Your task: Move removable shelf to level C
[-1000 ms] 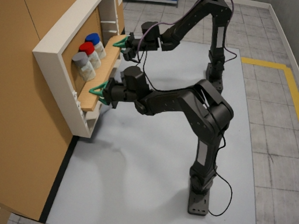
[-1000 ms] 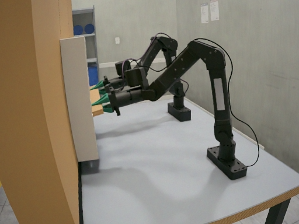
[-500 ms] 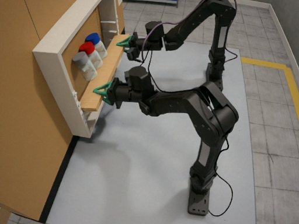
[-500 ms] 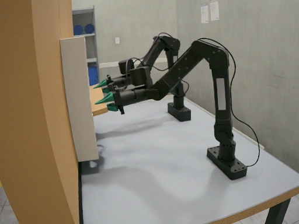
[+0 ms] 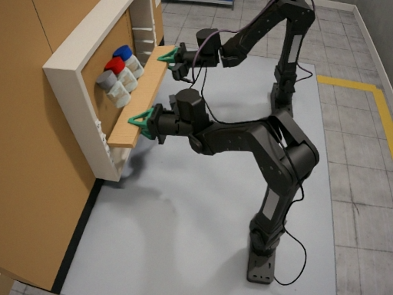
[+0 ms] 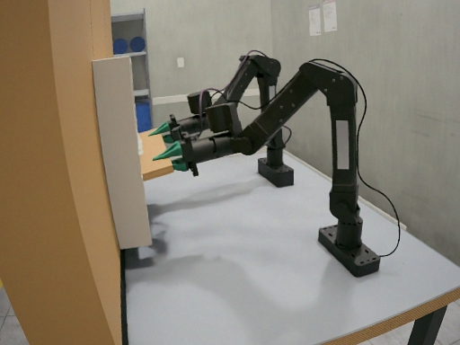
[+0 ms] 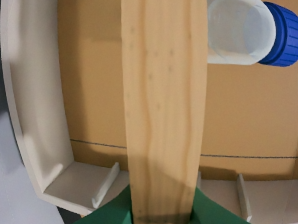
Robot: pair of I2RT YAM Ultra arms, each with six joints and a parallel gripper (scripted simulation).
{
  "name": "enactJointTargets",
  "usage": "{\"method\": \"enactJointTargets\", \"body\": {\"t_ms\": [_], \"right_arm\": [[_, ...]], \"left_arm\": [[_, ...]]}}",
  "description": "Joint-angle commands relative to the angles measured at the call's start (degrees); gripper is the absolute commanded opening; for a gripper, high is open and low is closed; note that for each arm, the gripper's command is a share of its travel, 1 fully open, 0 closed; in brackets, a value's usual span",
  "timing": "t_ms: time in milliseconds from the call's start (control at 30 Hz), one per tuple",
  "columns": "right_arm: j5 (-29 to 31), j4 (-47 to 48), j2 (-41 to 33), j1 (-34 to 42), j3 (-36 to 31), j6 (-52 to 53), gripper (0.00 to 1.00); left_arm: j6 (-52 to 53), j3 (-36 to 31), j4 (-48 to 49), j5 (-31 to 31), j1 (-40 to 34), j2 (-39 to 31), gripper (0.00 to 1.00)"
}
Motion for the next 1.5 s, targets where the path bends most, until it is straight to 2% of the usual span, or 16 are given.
{"method": "enactJointTargets", "body": {"t_ms": [0,400,1467], "right_arm": [[1.02,5.82,-4.12,0.34,0.77,-2.11,0.0],[1.71,5.98,-6.55,1.02,-1.8,-2.14,0.0],[1.73,7.81,-5.65,1.05,-2.75,-2.15,0.0]], "left_arm": [[4.73,0.32,6.06,-2.57,-0.58,-3.34,0.0],[4.77,-1.84,6.54,-4.03,-2.04,-5.04,0.0],[4.84,-2.88,8.46,-4.03,-2.07,-4.21,0.0]]}}
